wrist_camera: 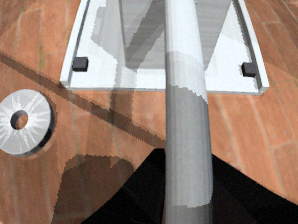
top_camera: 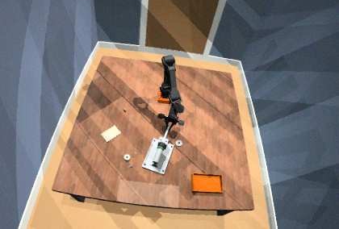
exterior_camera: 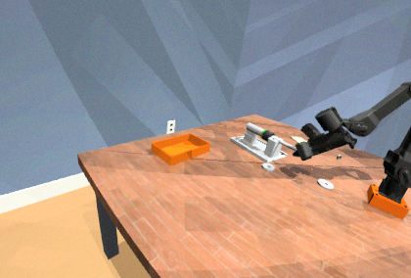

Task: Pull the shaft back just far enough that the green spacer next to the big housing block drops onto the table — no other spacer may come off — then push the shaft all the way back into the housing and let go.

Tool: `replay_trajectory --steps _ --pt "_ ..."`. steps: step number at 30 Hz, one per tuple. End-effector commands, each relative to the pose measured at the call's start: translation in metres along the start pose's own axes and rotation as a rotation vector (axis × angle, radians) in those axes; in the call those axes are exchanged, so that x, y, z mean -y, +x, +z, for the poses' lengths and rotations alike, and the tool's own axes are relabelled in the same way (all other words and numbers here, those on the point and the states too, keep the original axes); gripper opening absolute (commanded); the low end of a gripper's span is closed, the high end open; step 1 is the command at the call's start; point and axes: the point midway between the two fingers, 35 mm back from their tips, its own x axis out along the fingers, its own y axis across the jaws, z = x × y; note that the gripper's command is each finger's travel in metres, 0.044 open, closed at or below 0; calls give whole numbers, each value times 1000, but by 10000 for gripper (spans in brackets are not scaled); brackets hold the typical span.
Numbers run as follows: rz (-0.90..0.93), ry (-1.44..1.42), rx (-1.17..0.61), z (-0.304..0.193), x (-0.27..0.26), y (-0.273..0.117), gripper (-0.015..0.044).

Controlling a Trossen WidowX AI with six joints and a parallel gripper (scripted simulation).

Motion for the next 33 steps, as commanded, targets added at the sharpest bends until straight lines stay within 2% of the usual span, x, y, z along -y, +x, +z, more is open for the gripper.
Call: replay_trajectory --steps 1,33 --pt "-3 4 -4 -2 1 -1 0" --pt "-3 4 -4 -5 1 -3 0"
